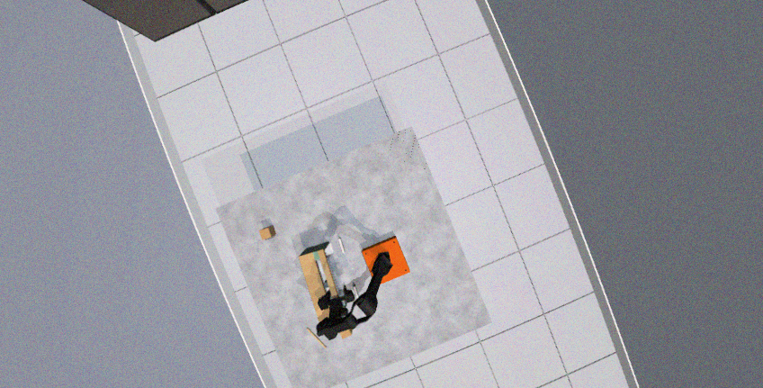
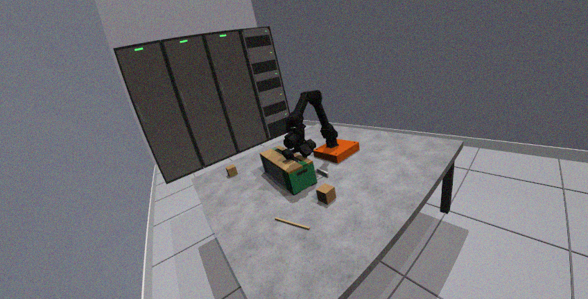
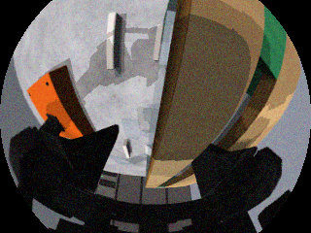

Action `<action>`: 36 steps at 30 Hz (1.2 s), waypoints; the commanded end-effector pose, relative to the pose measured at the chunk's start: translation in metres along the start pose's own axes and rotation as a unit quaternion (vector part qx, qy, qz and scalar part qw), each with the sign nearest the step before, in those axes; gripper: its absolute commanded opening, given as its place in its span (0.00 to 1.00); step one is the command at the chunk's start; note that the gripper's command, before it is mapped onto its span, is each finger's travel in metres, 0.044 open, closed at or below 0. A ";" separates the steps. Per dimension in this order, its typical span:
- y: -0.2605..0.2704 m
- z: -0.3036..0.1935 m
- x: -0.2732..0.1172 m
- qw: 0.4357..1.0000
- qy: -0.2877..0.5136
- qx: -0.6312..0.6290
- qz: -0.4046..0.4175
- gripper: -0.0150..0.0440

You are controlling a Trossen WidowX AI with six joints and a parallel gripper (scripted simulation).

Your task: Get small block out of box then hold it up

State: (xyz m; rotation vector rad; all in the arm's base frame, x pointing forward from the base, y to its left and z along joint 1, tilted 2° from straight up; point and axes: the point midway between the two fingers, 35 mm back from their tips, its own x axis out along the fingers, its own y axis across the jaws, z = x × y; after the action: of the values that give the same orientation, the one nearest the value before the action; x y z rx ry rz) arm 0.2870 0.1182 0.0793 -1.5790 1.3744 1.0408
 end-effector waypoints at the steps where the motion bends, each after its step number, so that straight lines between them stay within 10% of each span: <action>1: 0.000 0.000 0.000 1.000 0.000 0.000 0.000 0.93; 36: -0.001 -0.082 0.029 1.000 0.005 0.000 0.000 0.93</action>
State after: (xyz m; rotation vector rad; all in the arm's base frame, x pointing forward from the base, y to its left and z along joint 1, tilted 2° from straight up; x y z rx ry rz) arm 0.2963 0.0402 0.0822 -1.5832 1.3732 1.0409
